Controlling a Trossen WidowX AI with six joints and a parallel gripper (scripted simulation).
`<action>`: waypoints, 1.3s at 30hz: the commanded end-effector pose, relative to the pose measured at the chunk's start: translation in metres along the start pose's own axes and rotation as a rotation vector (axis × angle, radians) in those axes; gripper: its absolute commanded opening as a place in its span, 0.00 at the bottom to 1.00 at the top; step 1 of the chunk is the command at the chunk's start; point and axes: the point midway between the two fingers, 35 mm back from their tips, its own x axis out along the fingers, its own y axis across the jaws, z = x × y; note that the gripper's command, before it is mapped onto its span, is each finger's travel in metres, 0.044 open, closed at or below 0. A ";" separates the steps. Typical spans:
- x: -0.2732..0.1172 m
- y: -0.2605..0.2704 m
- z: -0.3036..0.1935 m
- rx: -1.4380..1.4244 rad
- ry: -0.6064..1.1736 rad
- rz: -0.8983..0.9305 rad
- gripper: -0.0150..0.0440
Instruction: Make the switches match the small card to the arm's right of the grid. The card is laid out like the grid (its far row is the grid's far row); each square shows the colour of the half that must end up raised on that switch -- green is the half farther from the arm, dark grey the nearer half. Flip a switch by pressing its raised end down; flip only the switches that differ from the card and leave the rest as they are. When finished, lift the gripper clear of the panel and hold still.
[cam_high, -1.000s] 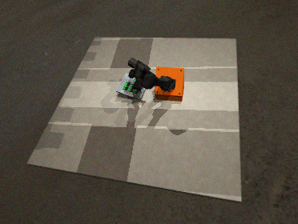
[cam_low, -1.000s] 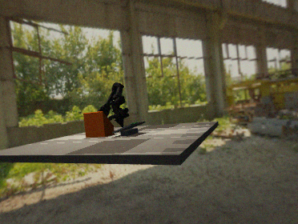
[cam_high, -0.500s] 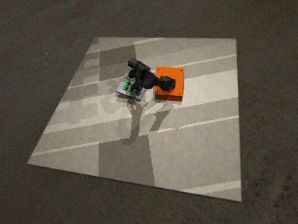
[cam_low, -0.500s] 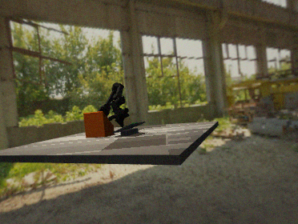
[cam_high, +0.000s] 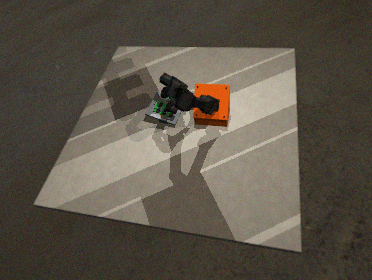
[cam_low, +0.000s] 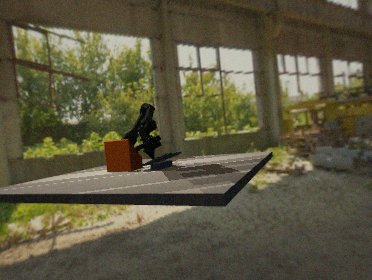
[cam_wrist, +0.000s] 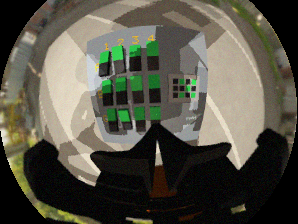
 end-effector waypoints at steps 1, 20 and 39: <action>0.001 0.001 0.000 0.003 -0.001 0.004 0.25; -0.061 -0.001 0.003 0.003 0.026 0.000 0.25; -0.069 0.031 0.053 0.002 0.025 0.003 0.25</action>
